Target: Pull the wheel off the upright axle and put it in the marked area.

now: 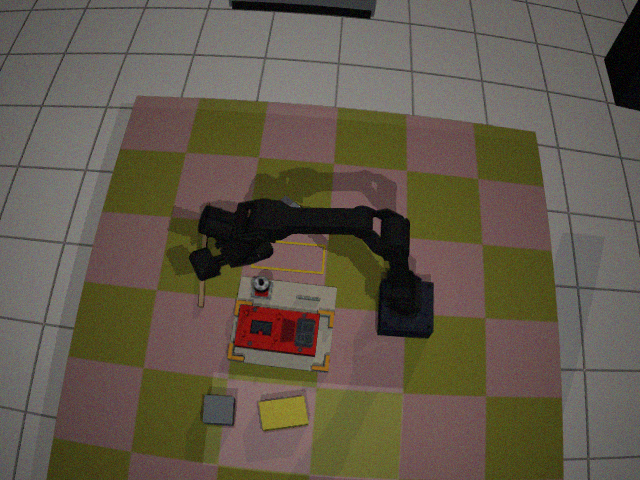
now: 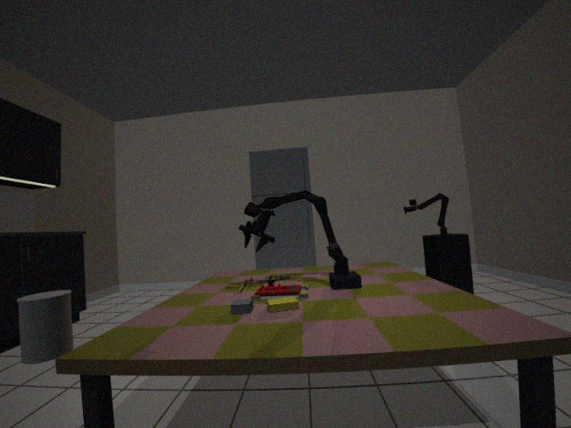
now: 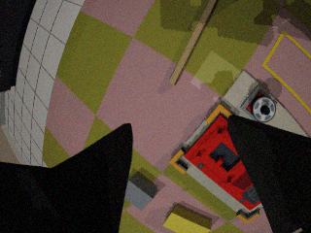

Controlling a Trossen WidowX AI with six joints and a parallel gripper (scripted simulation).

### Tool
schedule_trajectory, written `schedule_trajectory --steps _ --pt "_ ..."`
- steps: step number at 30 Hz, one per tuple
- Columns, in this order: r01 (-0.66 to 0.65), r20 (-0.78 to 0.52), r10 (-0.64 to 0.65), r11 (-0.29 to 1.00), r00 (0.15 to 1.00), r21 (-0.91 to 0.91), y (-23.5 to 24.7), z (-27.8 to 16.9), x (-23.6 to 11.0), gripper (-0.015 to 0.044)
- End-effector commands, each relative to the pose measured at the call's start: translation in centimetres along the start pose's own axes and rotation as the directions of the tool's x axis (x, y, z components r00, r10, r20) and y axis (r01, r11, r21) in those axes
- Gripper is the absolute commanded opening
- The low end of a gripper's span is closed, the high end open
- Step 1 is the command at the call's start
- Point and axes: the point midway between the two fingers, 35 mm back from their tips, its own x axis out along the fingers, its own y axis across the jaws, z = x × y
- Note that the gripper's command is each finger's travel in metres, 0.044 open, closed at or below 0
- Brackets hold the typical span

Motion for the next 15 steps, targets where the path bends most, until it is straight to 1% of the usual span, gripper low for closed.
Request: schedule_trajectory --steps 1,4,8,10,15 --pt "0.169 -0.064 -0.158 0.961 0.985 0.219 -3.8 -0.7 2.6 0.0300" --pt "0.282 -0.112 -0.259 0.890 0.959 0.359 -6.4 -1.2 4.0 0.0300" --pt "0.414 -0.177 -0.380 0.752 0.908 0.513 -9.6 -2.1 5.3 0.0300" --pt "0.433 -0.187 -0.398 0.725 0.898 0.535 -10.1 -2.2 5.4 0.0300" --pt "0.433 -0.187 -0.398 0.725 0.898 0.535 -10.1 -2.2 5.4 0.0300"
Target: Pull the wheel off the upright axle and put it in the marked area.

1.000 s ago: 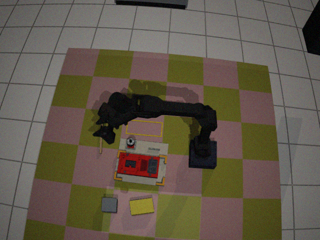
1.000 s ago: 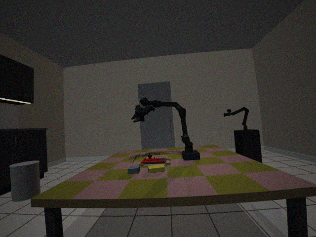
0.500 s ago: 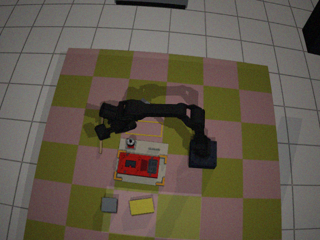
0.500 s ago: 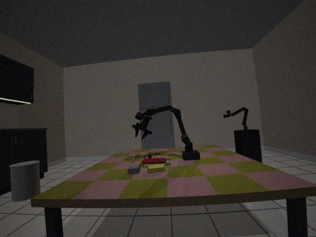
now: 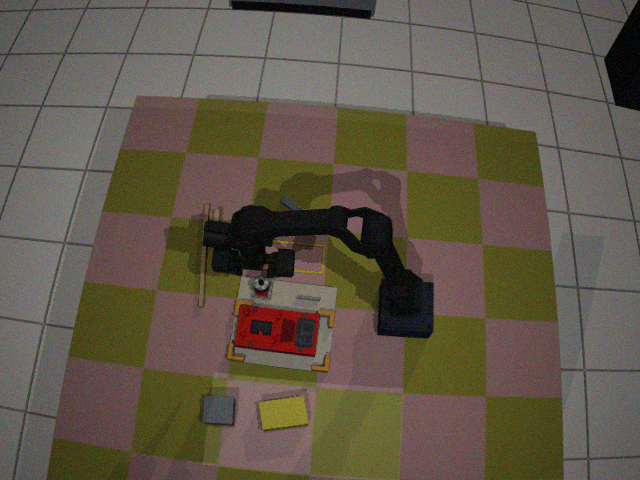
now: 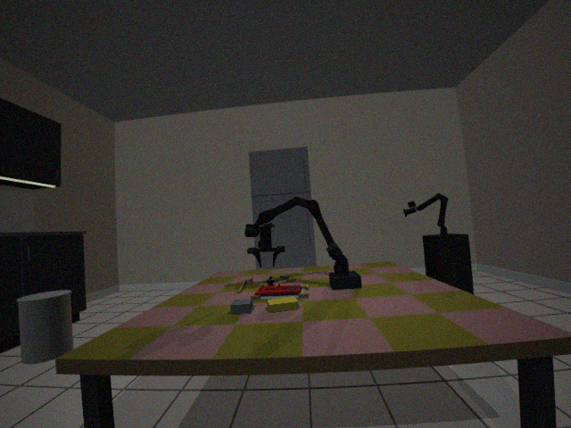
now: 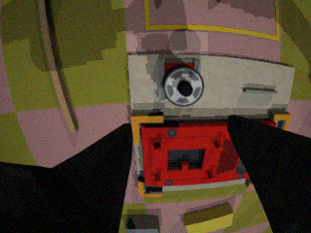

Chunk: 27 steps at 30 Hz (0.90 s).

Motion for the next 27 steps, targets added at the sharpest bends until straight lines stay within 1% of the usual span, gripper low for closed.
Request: schedule_trajectory --steps 1,15,19,27 --pt "0.021 0.007 -0.021 0.999 1.000 0.030 -0.4 0.2 0.3 0.0300" --pt "0.022 0.008 -0.022 0.999 1.000 0.030 -1.4 0.7 0.5 0.0300" --pt "0.022 0.008 -0.022 0.999 1.000 0.030 -1.3 0.7 2.2 0.0300" --pt "0.022 0.008 -0.022 0.999 1.000 0.030 -1.4 0.7 6.9 0.0300"
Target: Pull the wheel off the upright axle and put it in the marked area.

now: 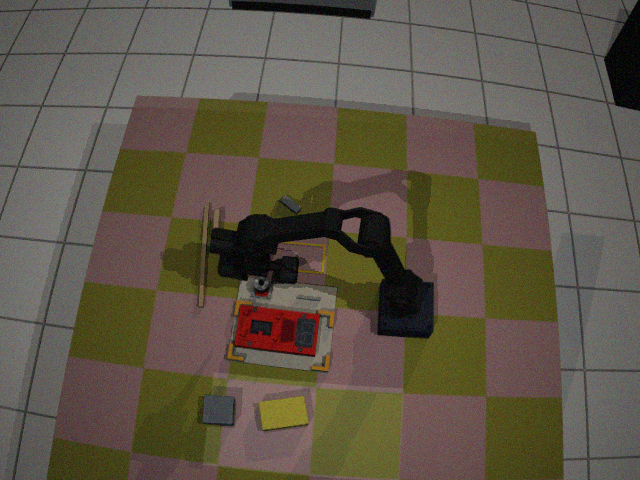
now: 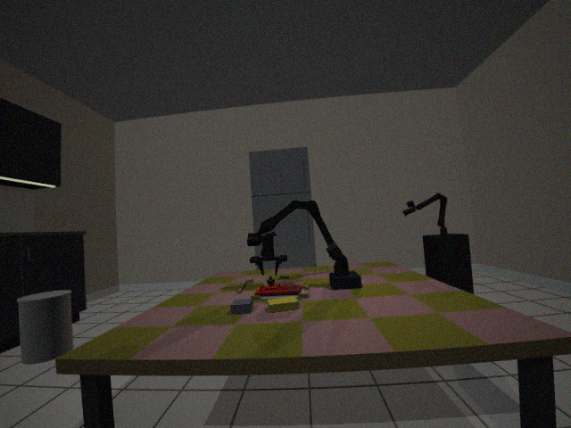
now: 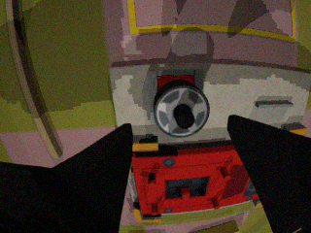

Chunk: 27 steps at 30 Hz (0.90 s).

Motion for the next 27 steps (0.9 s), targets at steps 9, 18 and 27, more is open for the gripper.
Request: schedule_trajectory --steps 9,18,27 --pt "0.012 -0.001 -0.012 1.000 1.000 0.000 -0.30 0.00 2.54 0.0247" --pt "0.012 -0.001 -0.012 1.000 1.000 0.000 -0.30 0.00 2.54 0.0148" --pt "0.012 -0.001 -0.012 1.000 1.000 0.000 -0.28 0.00 2.37 0.0000"
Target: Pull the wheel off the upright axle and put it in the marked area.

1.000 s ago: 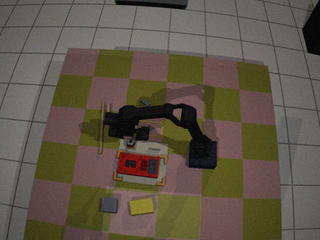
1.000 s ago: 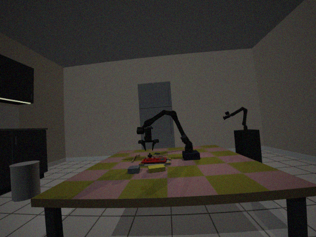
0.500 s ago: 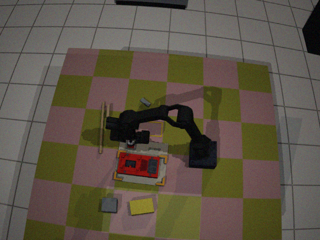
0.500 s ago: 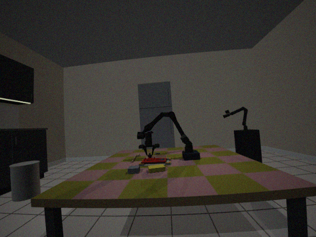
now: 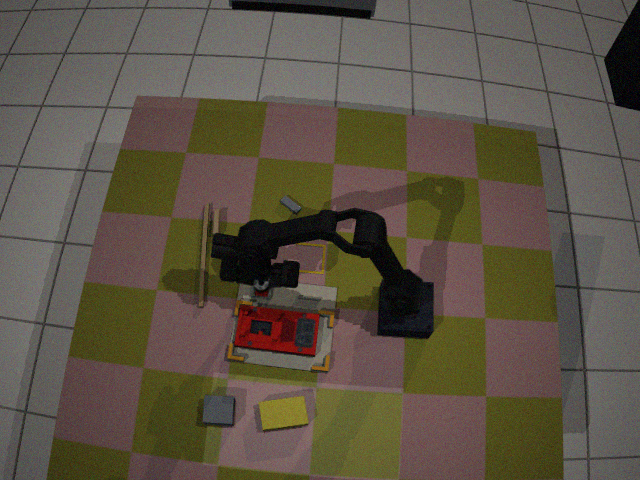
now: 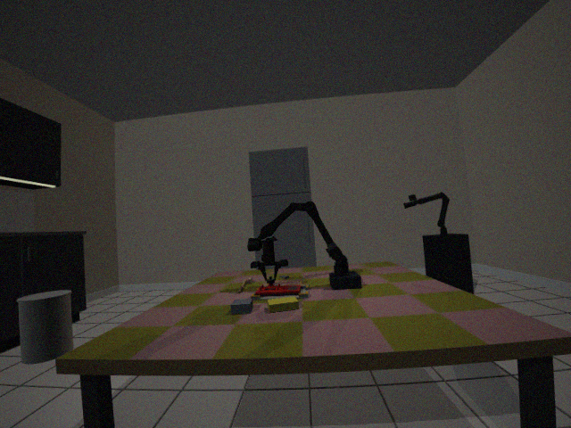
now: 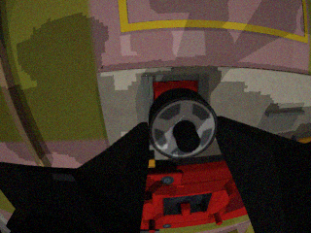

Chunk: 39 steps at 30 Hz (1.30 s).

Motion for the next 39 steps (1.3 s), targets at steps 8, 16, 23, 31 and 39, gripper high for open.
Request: schedule_trajectory --steps 8,16,23,31,39 --pt "0.000 0.001 0.000 1.000 1.000 0.000 0.0 0.0 -0.4 0.0000" --pt "0.000 0.001 0.000 1.000 1.000 -0.001 0.0 0.0 -0.6 0.0000" --pt "0.000 0.001 0.000 1.000 1.000 -0.001 0.0 0.0 -0.9 0.0000" --pt "0.000 0.002 0.000 1.000 1.000 -0.001 0.1 0.0 -1.1 0.0000" --pt "0.000 0.002 0.000 1.000 1.000 -0.002 0.1 0.0 -1.4 0.0000"
